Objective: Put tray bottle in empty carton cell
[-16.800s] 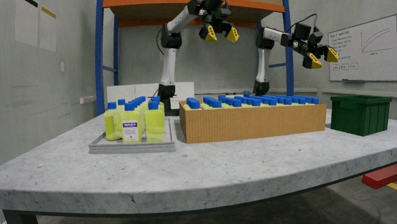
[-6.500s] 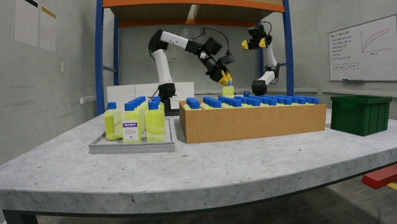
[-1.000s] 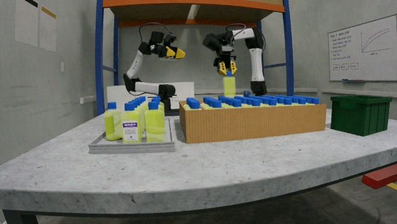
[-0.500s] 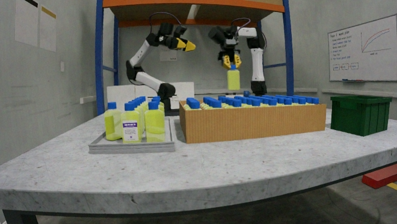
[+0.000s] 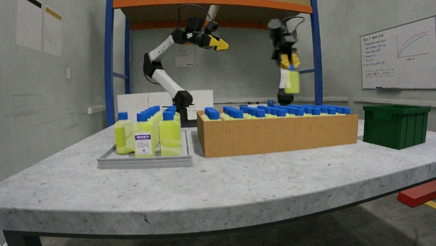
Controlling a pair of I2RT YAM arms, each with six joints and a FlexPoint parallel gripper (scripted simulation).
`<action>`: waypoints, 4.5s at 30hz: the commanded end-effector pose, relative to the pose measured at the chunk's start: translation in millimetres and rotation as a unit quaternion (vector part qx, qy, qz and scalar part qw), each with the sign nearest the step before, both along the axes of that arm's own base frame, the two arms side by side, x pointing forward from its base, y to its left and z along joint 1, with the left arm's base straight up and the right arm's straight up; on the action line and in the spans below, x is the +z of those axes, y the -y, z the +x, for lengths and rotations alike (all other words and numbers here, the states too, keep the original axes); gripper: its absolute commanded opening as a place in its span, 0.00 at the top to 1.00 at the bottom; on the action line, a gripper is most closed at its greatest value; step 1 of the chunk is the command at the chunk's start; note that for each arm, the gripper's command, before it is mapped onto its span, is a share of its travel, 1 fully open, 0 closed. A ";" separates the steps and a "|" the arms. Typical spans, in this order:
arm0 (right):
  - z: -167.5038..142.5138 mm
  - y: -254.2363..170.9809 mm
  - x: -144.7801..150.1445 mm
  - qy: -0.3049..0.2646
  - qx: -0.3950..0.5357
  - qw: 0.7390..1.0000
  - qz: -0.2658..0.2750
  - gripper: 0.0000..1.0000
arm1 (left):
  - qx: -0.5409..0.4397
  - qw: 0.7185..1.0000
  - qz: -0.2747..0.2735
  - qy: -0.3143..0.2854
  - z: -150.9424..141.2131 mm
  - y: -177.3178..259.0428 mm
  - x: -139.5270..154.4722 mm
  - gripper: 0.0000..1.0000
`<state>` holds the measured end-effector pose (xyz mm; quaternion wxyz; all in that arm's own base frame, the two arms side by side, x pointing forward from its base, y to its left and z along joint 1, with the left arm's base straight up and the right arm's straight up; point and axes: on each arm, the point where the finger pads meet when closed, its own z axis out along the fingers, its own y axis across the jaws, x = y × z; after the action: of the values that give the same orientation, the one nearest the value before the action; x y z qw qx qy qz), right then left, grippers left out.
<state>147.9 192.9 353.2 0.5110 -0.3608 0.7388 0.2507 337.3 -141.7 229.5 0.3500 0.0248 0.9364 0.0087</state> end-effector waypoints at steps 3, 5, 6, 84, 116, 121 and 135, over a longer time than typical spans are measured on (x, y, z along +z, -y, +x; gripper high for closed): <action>15.8 -32.8 26.9 0.021 0.017 0.999 0.025 0.14 | -0.048 0.998 -0.026 0.034 31.4 -22.7 28.0 0.84; 19.1 -38.1 27.2 0.021 0.018 0.999 0.025 0.14 | -0.045 0.998 -0.025 0.032 36.9 -29.2 25.4 0.84; 19.1 -38.1 27.2 0.021 0.018 0.999 0.025 0.14 | -0.045 0.998 -0.025 0.032 36.9 -29.2 25.4 0.84; 57.3 -102.7 11.3 0.003 0.031 0.999 0.002 0.14 | -0.016 0.998 -0.025 0.057 64.3 -76.5 -39.7 0.84; 57.3 -102.7 11.3 0.003 0.031 1.000 0.002 0.14 | 0.008 0.998 -0.016 0.053 64.9 -88.4 -77.0 0.84; 57.3 -102.7 11.3 0.003 0.031 1.000 0.002 0.14 | 0.008 0.999 -0.016 0.047 67.2 -88.5 -95.5 0.84; 57.3 -102.7 11.3 0.003 0.031 1.000 0.002 0.14 | 0.008 0.999 -0.016 0.048 67.7 -87.5 -126.2 0.84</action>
<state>208.4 291.1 346.2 0.4933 -0.3794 0.7402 0.2545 389.6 -58.0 92.9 0.3579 0.0245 0.9334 -0.0043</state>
